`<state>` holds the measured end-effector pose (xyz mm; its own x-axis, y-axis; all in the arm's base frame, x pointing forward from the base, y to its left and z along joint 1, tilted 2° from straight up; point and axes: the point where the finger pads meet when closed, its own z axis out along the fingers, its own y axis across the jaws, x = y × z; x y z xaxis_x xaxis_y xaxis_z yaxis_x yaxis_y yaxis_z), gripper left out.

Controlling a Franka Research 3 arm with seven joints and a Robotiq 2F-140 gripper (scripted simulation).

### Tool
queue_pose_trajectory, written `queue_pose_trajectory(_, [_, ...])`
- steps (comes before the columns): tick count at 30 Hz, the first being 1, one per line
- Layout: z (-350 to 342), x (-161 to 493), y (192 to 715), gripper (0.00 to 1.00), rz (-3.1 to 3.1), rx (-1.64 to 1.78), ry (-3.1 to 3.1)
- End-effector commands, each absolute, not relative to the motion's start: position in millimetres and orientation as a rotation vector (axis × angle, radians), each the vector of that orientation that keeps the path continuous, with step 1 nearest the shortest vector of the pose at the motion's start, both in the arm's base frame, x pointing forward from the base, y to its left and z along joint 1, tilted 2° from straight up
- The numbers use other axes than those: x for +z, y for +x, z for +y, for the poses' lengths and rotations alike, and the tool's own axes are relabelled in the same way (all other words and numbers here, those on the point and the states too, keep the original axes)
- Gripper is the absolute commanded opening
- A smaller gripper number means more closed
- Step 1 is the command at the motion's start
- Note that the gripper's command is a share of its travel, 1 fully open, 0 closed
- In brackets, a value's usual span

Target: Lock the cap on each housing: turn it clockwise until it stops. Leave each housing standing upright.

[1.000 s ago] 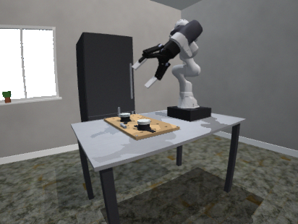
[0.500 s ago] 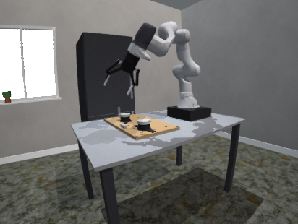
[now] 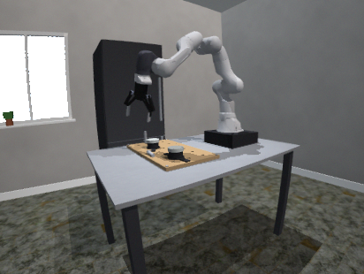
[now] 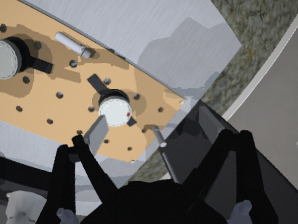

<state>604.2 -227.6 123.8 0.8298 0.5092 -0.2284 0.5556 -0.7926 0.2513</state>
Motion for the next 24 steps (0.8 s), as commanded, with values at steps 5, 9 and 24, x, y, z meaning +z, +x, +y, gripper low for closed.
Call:
queue_pose_trajectory(5, [-235, 121, 602, 1.00, 0.764, -0.170, 2.761])
queue_pose_trajectory(9, [-235, 121, 602, 1.00, 0.764, -0.170, 2.761])
queue_pose_trajectory(24, [-279, 113, 568, 1.00, 0.531, -0.160, 2.891])
